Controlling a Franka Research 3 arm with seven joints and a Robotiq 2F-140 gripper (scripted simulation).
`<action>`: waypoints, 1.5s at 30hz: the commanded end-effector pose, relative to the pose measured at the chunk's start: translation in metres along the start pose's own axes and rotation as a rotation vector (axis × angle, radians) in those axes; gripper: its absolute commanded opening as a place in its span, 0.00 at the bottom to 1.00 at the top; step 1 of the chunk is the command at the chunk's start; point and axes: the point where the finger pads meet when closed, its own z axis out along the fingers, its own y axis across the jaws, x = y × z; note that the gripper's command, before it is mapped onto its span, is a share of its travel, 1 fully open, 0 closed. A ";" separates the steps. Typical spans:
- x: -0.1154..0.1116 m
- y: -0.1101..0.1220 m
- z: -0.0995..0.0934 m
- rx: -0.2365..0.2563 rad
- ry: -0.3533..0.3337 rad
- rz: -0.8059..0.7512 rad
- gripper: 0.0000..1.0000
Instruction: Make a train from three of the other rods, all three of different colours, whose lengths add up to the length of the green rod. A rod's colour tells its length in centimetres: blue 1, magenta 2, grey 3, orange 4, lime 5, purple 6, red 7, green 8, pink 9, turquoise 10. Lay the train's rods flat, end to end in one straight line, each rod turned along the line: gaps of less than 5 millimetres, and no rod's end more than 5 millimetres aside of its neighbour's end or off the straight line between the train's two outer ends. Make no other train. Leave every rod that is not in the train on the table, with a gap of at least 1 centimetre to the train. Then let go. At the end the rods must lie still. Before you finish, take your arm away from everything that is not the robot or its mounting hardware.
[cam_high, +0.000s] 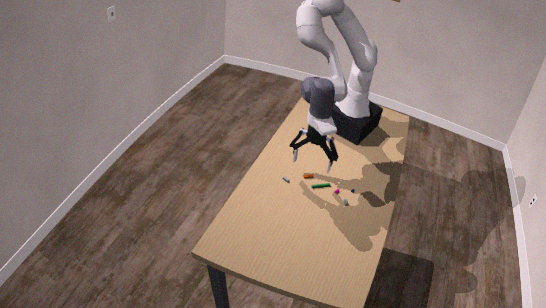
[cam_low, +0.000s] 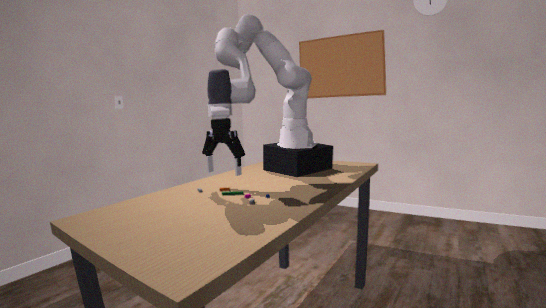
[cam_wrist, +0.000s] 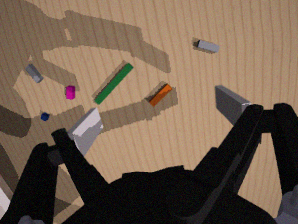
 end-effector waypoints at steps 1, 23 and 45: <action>0.001 0.001 0.000 -0.002 0.000 -0.002 1.00; 0.009 -0.048 -0.007 -0.003 0.000 0.163 1.00; 0.009 -0.125 -0.016 -0.004 0.000 0.413 1.00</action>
